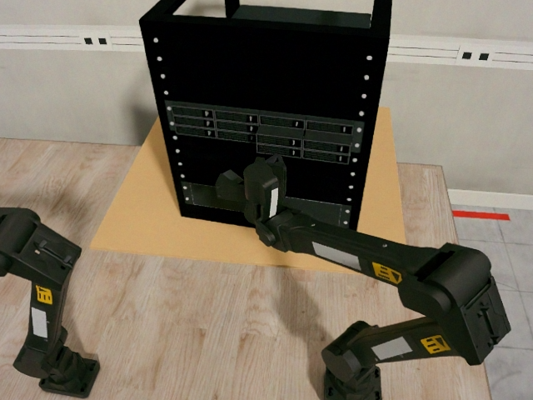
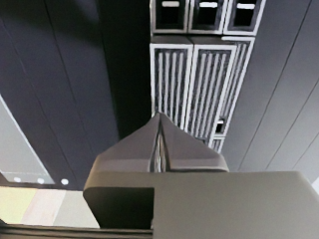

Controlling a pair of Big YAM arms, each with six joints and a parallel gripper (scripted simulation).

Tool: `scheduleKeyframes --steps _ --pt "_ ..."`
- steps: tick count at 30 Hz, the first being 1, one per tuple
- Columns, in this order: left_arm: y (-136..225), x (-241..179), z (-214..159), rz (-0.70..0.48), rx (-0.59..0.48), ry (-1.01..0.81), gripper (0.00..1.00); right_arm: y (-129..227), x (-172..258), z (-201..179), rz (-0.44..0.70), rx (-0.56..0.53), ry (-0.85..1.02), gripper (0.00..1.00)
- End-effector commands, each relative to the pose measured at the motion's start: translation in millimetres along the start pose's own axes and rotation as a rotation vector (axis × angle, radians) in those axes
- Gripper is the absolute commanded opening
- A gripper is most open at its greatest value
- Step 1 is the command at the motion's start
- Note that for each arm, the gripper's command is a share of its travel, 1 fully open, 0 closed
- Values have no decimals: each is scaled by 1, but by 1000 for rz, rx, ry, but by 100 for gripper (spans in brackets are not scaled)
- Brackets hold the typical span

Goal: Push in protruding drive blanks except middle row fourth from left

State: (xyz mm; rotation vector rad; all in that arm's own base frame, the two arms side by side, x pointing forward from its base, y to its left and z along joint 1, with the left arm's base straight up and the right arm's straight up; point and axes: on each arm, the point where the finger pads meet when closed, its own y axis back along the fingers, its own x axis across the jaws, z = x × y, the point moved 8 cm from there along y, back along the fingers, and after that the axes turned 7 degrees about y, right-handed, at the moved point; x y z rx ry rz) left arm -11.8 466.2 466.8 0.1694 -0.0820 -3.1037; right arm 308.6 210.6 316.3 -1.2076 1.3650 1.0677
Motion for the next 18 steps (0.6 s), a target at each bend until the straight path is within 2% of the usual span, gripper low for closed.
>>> scheduleKeyframes --steps 1,11,18 --pt "3 -3 33 -8 -54 14 100 -16 -35 3 -55 15 -66 0" --pt "3 -3 33 -8 -54 14 100 -34 -36 3 -57 16 -63 0" --pt "3 -3 33 -8 -54 14 100 -30 -25 6 -43 1 -46 0"
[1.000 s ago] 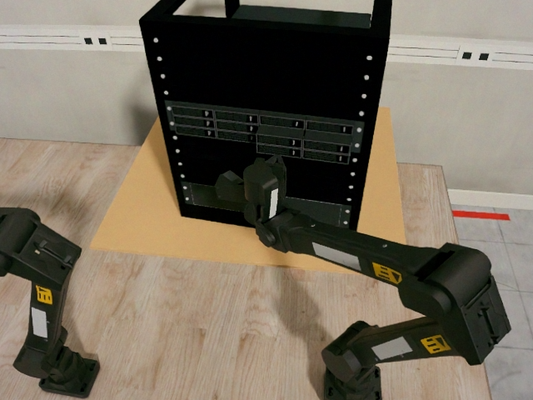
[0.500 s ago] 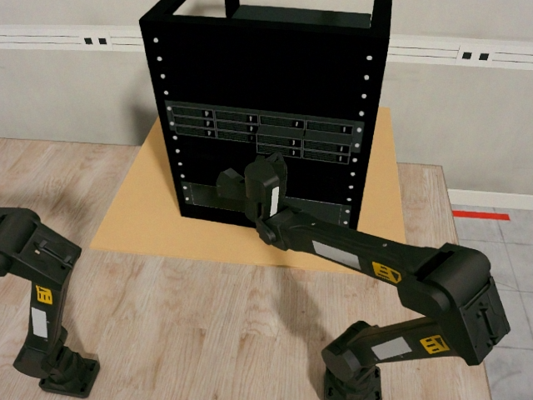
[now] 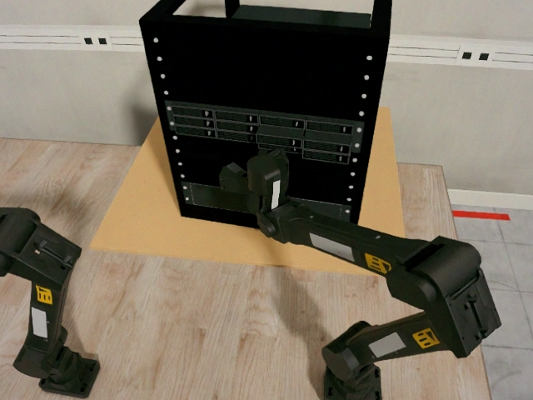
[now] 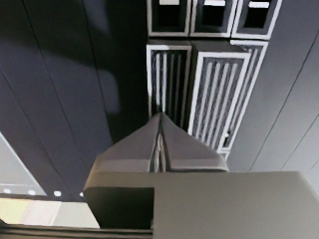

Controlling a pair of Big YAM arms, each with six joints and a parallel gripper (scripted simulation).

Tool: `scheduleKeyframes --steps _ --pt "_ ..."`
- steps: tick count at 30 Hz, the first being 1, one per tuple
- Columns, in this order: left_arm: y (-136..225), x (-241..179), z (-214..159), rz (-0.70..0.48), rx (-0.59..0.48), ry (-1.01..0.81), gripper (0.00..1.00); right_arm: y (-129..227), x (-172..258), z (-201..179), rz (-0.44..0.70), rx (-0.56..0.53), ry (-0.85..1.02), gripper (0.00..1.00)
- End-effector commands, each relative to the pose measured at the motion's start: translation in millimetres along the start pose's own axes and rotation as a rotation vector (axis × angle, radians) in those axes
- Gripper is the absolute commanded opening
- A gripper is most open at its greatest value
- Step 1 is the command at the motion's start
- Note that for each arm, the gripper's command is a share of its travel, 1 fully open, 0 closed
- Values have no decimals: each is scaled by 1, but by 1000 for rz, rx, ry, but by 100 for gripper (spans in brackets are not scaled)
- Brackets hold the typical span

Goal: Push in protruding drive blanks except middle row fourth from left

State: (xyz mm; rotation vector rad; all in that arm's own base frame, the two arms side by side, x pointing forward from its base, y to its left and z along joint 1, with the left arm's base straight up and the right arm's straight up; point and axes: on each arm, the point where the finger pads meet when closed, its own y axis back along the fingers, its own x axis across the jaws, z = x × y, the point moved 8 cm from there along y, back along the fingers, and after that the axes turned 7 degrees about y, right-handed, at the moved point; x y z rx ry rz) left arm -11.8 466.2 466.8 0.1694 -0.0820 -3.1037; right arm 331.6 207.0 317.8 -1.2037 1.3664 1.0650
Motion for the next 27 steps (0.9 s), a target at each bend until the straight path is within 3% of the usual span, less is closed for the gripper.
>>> scheduleKeyframes --steps 1,16,27 --pt "3 -3 33 -8 -54 14 100 -6 -23 7 -44 -3 -45 0" --pt "3 -3 33 -8 -54 14 100 -33 -34 4 -60 12 -60 0" --pt "3 -3 33 -8 -54 14 100 -33 -27 3 -50 12 -50 0"
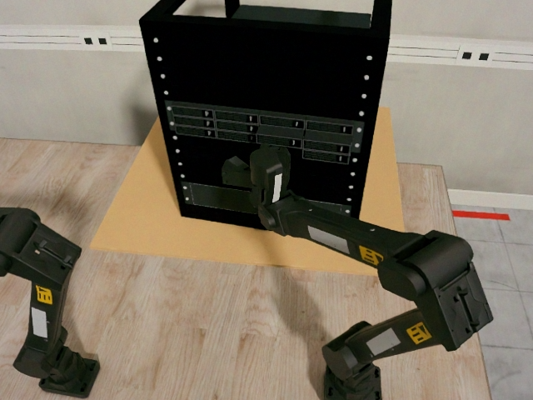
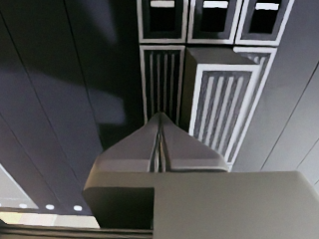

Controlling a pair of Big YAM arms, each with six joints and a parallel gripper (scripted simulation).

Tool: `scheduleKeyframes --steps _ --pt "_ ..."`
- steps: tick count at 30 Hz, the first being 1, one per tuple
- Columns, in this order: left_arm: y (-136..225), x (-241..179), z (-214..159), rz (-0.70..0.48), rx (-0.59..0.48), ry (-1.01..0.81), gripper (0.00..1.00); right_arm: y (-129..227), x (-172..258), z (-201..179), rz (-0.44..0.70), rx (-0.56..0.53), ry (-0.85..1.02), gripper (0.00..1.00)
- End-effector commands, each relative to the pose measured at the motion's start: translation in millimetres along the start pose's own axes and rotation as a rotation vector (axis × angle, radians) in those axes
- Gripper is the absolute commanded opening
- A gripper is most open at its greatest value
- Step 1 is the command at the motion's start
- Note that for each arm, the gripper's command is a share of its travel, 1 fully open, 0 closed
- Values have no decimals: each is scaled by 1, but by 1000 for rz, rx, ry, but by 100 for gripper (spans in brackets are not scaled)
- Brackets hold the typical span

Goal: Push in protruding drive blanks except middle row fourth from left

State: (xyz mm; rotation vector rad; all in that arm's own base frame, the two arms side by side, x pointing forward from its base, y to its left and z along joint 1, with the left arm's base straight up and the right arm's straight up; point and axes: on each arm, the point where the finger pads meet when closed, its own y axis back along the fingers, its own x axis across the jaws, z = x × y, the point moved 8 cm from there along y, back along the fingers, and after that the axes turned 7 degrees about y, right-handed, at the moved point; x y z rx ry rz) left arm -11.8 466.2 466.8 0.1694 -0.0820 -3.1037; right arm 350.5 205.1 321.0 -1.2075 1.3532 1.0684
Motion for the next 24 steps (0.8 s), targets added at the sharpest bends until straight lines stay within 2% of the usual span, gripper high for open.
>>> scheduleKeyframes --steps 1,7,9,12,24 --pt "3 -3 33 -8 -54 14 100 -14 -24 3 -43 18 -42 0" --pt "3 -3 33 -8 -54 14 100 -14 -23 3 -42 18 -41 0" --pt "3 -3 33 -8 -54 14 100 -2 -3 6 -13 0 -9 0" --pt "3 -3 33 -8 -54 14 100 4 -3 5 -10 -3 -5 0" --pt "3 -3 33 -8 -54 14 100 95 -6 1 -7 -4 -8 0"
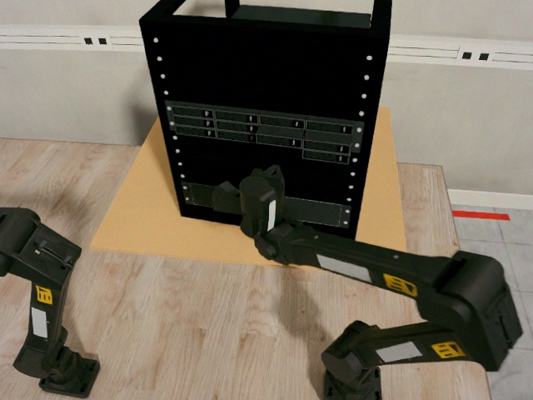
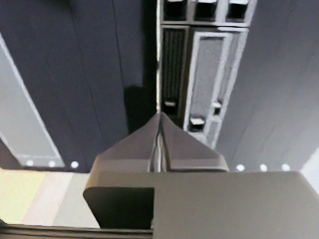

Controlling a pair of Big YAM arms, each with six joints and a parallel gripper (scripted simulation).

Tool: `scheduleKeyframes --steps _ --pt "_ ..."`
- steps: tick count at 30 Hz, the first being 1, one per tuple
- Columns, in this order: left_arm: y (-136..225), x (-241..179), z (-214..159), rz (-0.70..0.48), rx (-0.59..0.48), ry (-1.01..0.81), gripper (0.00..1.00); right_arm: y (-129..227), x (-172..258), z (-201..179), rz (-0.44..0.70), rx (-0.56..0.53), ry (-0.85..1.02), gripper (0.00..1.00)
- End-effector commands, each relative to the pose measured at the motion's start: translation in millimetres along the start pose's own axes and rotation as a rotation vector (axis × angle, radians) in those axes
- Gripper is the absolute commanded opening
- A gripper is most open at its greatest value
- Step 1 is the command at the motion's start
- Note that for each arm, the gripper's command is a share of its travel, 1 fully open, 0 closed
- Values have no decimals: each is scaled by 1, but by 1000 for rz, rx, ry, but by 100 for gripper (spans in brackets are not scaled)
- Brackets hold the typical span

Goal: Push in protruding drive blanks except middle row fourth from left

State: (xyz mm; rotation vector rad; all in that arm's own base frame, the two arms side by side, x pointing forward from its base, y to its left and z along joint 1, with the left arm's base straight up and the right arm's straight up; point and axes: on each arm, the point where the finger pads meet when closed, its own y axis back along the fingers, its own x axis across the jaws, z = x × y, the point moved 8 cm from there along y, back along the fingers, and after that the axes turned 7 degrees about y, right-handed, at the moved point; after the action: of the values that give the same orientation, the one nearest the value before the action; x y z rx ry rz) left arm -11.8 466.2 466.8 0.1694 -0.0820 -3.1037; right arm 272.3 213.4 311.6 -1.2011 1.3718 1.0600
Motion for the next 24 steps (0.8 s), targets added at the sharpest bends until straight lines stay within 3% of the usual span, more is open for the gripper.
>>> scheduleKeyframes --steps 1,3,8,10,16,22,23,24 --pt "3 -3 33 -8 -54 14 100 21 -15 1 -15 -16 -18 0" --pt "3 -3 33 -8 -54 14 100 24 -28 2 -28 -14 -44 0" --pt "3 -3 33 -8 -54 14 100 20 -16 3 -9 3 -13 0" --pt "3 -3 33 -8 -54 14 100 22 -47 2 -42 -3 -74 0" --pt "3 -3 33 -8 -54 14 100 29 -77 -4 -43 -12 -84 0" --pt "3 -3 33 -8 -54 14 100 16 -70 -2 -32 2 -61 0" --pt "3 -3 33 -8 -54 14 100 14 -38 -4 -1 -1 -4 0" --pt "3 -3 33 -8 -54 14 100 6 -46 -3 -13 0 -24 0"
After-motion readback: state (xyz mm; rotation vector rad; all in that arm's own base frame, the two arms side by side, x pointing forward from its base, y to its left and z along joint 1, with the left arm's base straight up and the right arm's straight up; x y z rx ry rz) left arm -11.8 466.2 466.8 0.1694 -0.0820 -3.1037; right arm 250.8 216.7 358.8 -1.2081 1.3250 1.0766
